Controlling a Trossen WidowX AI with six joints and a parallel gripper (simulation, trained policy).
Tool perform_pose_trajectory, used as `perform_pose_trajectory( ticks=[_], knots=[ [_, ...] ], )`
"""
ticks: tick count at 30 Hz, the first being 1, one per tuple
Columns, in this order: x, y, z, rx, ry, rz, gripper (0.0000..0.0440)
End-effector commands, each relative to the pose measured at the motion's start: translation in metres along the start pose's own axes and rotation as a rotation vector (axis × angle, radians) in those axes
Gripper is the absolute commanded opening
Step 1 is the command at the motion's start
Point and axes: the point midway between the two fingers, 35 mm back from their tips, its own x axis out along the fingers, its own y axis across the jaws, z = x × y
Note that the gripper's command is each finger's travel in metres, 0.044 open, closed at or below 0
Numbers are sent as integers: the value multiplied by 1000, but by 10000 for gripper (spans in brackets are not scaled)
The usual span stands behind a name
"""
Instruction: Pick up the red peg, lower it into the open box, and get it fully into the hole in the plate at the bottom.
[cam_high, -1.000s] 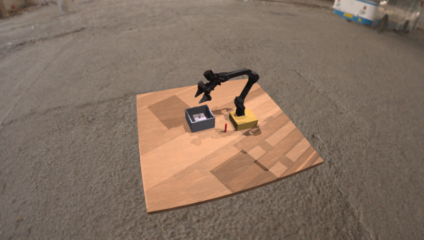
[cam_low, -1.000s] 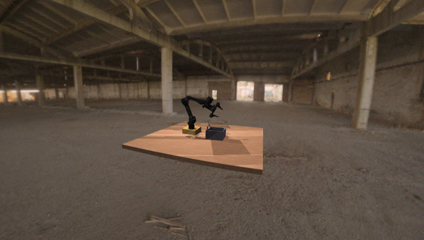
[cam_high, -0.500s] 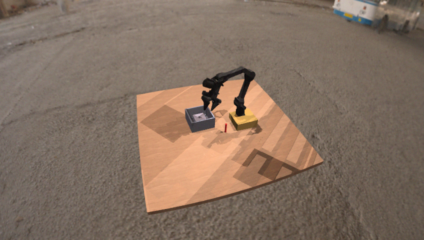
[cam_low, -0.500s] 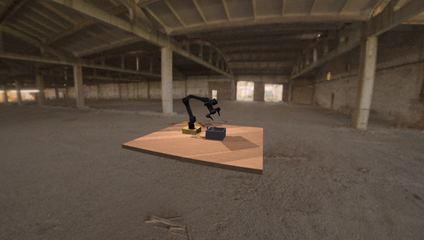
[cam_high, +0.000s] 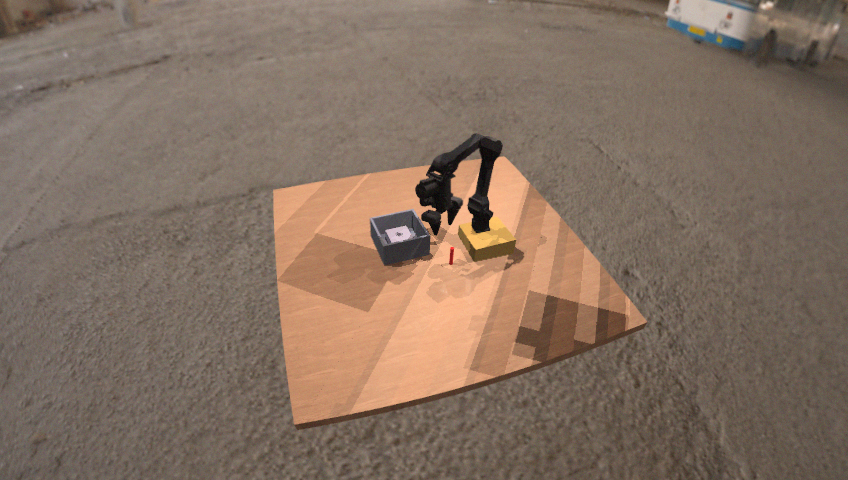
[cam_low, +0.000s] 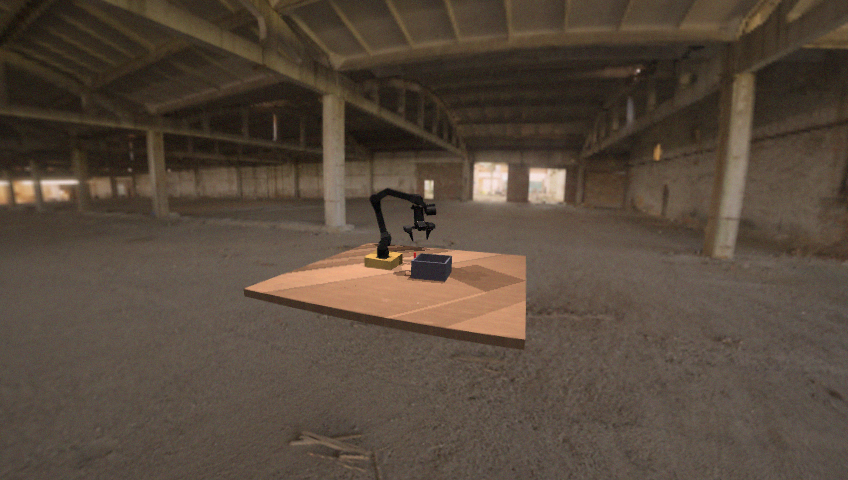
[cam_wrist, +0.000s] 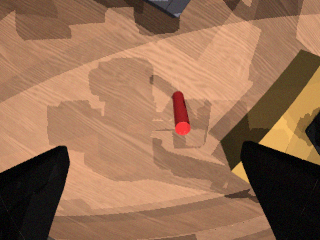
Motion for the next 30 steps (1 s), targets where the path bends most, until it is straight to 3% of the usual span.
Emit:
perform_pose_trajectory(
  ticks=[1, 12, 30],
  knots=[
    [4, -8, -13, -12, -5, -86, 440],
    [26, -15, -30, -78, -27, -215, 440],
    [90, -13, -29, -140, -54, -242, 440]
  ],
)
